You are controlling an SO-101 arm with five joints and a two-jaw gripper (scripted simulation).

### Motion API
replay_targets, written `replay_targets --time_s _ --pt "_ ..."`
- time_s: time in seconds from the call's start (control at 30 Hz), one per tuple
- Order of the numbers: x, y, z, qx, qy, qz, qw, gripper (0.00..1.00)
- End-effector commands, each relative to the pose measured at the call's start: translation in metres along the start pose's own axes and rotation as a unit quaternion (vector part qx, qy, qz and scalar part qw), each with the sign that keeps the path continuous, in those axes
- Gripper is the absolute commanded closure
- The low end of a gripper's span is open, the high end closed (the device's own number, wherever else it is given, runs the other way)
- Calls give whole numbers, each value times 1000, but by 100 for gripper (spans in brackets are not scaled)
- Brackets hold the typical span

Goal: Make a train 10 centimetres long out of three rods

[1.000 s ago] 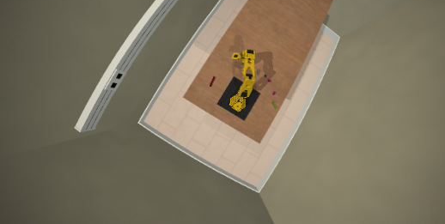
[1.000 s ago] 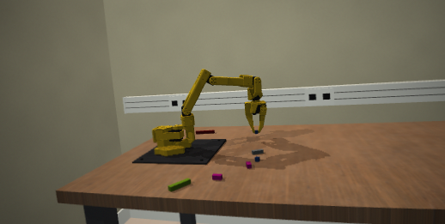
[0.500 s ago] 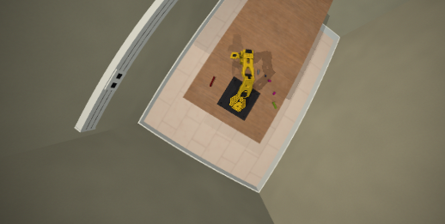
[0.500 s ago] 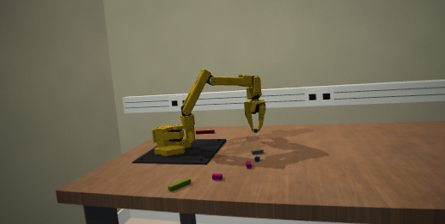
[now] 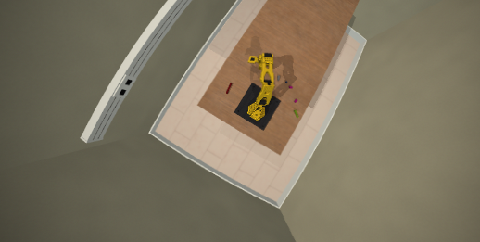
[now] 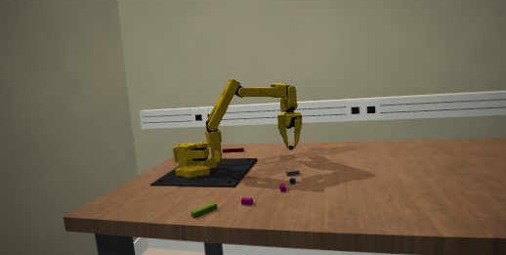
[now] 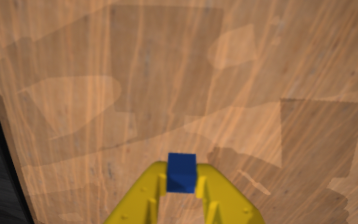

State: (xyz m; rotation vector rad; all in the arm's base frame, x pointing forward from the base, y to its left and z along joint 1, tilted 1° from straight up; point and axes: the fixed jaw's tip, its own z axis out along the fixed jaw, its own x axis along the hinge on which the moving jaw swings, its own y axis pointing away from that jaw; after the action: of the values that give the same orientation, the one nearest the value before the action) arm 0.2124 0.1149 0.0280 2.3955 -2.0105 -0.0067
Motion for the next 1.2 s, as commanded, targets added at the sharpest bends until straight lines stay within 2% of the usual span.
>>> replay_targets --time_s 0.0,0.47,0.77,1.07,1.1,1.17 --pt "-2 2 2 -7 2 2 1000 100" --pt "-2 1 10 -7 2 2 1000 100" --pt "-2 2 20 -7 2 2 1000 100" --pt "-2 2 22 -7 2 2 1000 100" --pt "0 5 27 -14 4 2 1000 100" --pt "0 5 27 -14 4 2 1000 100"
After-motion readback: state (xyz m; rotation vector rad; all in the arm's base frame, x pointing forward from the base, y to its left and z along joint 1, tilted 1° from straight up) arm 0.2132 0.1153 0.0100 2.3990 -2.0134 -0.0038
